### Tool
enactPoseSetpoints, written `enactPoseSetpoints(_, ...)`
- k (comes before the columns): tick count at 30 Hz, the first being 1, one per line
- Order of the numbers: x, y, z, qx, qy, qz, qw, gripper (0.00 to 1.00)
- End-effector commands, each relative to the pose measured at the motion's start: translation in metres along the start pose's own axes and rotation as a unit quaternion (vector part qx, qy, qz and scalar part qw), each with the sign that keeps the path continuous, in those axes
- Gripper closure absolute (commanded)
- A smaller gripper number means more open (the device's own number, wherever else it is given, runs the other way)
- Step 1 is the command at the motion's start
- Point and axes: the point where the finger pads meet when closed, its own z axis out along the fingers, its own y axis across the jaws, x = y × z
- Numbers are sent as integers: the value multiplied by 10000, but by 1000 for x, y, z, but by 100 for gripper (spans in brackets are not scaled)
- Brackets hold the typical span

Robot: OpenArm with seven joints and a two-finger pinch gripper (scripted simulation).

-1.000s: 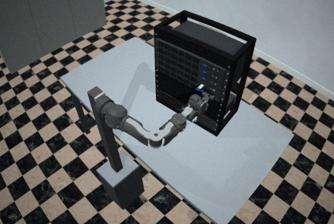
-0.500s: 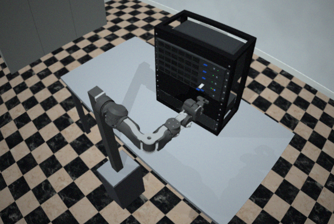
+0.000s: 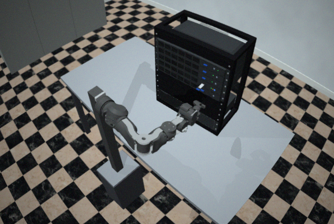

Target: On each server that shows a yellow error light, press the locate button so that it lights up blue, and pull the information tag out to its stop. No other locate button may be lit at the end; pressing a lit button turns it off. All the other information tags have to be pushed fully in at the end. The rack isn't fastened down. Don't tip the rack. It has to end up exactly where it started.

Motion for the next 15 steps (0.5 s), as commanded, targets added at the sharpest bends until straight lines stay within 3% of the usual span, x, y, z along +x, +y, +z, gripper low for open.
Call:
enactPoseSetpoints(1, 1, 2, -5, -118, 39, 51, 9999, 100)
enactPoseSetpoints(8, 1, 1, -21, -118, 40, 51, 9999, 100)
enactPoseSetpoints(15, 0, 1, -21, -118, 25, 47, 9999, 100)
